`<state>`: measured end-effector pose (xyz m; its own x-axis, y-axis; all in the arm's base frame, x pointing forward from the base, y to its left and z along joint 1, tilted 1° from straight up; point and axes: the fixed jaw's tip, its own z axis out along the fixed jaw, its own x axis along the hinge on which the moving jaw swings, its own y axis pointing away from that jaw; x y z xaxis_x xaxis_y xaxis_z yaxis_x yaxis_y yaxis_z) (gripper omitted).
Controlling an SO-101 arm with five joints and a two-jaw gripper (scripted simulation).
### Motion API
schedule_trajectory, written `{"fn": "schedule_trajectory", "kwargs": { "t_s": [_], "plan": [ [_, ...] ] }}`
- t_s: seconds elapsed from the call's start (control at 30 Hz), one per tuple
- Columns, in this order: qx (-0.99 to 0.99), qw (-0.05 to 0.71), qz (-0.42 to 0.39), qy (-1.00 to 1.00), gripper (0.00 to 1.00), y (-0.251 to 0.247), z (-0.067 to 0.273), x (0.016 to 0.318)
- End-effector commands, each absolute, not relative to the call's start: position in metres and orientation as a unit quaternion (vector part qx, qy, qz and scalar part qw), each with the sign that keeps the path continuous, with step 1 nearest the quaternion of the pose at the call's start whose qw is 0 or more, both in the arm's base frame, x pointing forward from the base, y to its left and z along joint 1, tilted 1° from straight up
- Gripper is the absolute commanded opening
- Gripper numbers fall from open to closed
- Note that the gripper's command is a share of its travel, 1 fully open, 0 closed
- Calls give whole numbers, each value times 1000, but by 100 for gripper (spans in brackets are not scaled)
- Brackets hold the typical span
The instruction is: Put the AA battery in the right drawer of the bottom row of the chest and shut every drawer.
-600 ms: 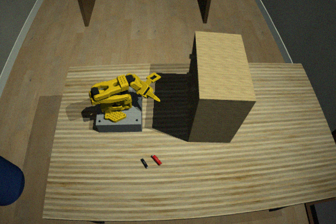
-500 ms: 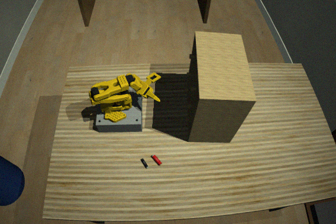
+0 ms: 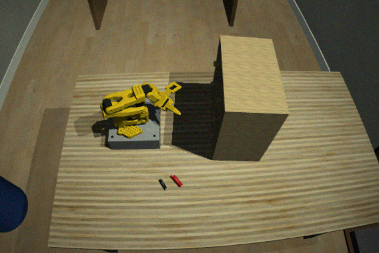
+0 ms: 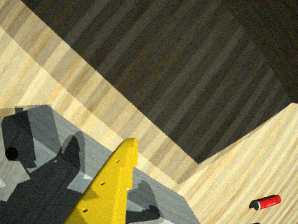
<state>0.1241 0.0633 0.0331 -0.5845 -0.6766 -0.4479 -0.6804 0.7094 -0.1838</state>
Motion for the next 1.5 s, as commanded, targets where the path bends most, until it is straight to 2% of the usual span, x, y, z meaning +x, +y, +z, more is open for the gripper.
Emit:
{"fn": "schedule_trajectory", "kwargs": {
  "t_s": [0.0,1.07,1.1,1.47],
  "plan": [
    [-381,251,4,890,100,63,33,124],
    [-381,251,4,890,100,63,33,124],
    [-358,251,4,899,50,61,35,126],
    [-100,255,2,962,50,24,53,147]
  ]
}}
